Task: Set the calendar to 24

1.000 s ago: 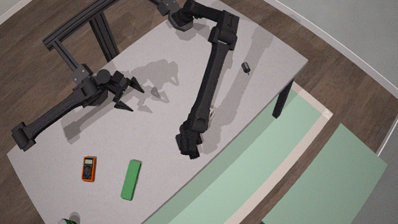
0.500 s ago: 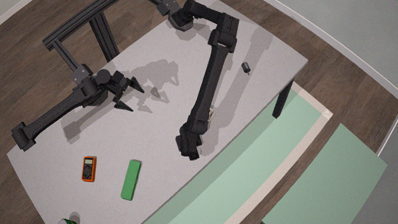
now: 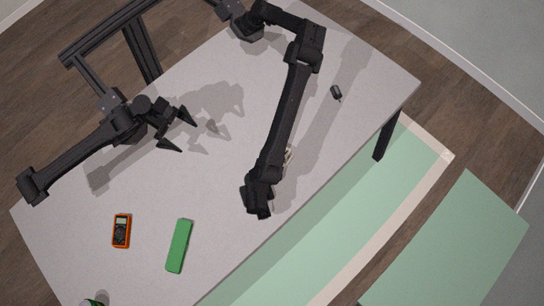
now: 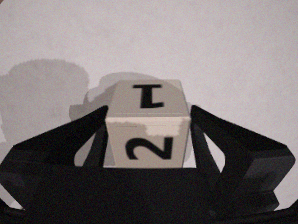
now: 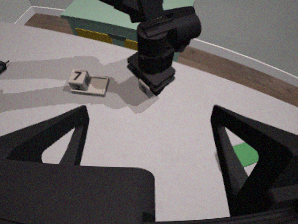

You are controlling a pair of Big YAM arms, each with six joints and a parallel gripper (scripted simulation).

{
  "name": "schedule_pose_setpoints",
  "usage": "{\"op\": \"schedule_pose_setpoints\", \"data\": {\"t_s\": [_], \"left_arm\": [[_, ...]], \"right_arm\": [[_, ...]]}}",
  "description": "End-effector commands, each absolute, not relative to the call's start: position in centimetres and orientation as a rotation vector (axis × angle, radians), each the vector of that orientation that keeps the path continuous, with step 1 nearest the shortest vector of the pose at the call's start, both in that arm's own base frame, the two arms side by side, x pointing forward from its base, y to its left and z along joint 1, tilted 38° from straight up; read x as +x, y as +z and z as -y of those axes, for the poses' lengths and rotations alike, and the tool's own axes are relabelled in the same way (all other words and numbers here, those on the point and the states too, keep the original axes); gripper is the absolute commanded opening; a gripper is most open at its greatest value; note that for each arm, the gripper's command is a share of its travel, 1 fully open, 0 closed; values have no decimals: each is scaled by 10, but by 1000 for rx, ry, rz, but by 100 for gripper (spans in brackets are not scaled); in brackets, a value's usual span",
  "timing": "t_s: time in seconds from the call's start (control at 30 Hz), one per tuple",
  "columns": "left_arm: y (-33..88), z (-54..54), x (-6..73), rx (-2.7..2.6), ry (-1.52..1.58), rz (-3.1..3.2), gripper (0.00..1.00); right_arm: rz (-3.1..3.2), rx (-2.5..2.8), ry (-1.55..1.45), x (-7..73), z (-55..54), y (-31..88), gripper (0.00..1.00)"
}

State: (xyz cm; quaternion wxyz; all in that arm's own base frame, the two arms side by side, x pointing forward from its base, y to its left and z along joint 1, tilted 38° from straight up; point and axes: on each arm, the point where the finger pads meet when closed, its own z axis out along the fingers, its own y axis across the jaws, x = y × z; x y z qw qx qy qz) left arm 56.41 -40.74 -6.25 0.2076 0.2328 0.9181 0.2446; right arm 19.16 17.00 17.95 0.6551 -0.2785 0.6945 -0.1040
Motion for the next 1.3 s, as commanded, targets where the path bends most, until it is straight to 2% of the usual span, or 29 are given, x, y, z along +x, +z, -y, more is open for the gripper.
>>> {"op": "schedule_pose_setpoints", "data": {"t_s": [0.0,0.03,0.07,0.2,0.23,0.3,0.33,0.4,0.6,0.67,0.73,0.77,0.8,0.9,0.93,1.27], "left_arm": [[-43,425,579,625,633,-2523,61],[-43,422,575,628,635,-2524,61],[-37,424,574,623,626,-2519,57],[-32,425,575,614,619,-2515,57],[-31,427,572,619,616,-2512,53],[-31,428,571,620,614,-2511,53],[-32,429,569,621,613,-2510,48],[-32,430,568,622,612,-2509,48],[-40,428,557,638,622,-2515,40],[-38,430,557,640,620,-2513,17],[-38,430,557,640,620,-2513,17],[-35,429,561,625,612,-2509,6],[-40,426,556,634,623,-2516,0],[-35,428,550,644,633,-2522,34],[-34,428,546,647,638,-2525,40],[12,448,523,636,625,-2515,40]], "right_arm": [[-1575,-627,-233,192,-171,183,100],[-1575,-627,-233,192,-171,183,100],[-1575,-627,-233,192,-171,183,100],[-1575,-627,-233,192,-171,183,100],[-1575,-627,-233,192,-171,183,100],[-1575,-627,-233,192,-171,183,100],[-1575,-627,-233,192,-171,183,100],[-1575,-627,-233,192,-171,183,100],[-1575,-627,-233,192,-171,183,100],[-1575,-627,-233,192,-171,183,100],[-1575,-627,-233,192,-171,183,100],[-1575,-627,-233,192,-171,183,100],[-1575,-627,-233,192,-171,183,100],[-1575,-627,-233,192,-171,183,100],[-1575,-627,-233,192,-171,183,100],[-1575,-627,-233,192,-171,183,100]]}}
